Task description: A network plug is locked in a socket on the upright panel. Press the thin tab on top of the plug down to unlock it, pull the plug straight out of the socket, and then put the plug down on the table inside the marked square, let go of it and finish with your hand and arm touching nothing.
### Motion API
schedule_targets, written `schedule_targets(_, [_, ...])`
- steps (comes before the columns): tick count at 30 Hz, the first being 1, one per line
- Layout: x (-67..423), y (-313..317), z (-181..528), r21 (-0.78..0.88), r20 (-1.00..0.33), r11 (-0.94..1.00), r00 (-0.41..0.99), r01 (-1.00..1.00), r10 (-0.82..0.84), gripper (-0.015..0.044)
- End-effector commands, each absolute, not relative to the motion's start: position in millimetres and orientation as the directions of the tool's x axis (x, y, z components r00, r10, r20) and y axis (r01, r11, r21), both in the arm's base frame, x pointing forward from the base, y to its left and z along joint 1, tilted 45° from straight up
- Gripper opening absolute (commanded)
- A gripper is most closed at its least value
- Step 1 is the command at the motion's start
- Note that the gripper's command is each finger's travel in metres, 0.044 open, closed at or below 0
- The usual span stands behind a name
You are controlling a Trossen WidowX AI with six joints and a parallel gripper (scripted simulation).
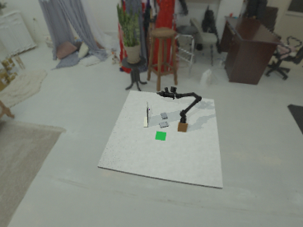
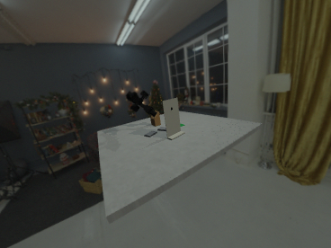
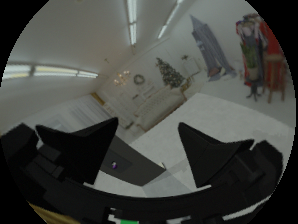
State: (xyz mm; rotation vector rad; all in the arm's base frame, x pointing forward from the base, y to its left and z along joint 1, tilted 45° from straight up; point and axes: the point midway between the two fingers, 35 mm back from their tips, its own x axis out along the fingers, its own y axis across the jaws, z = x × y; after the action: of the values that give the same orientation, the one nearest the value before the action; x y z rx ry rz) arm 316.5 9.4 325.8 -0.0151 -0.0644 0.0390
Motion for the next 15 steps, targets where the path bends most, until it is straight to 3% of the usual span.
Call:
schedule_targets(1, [316,10,324,-0.012,0.061,0.999,0.997,-0.042,0.042,0.0374])
schedule_targets(9, [311,23,269,0.194,-0.053,0.97,0.985,-0.149,0.163,0.0164])
schedule_targets(15, [301,33,224,0.378,-0.142,0.906,0.955,-0.19,0.26,0.0156])
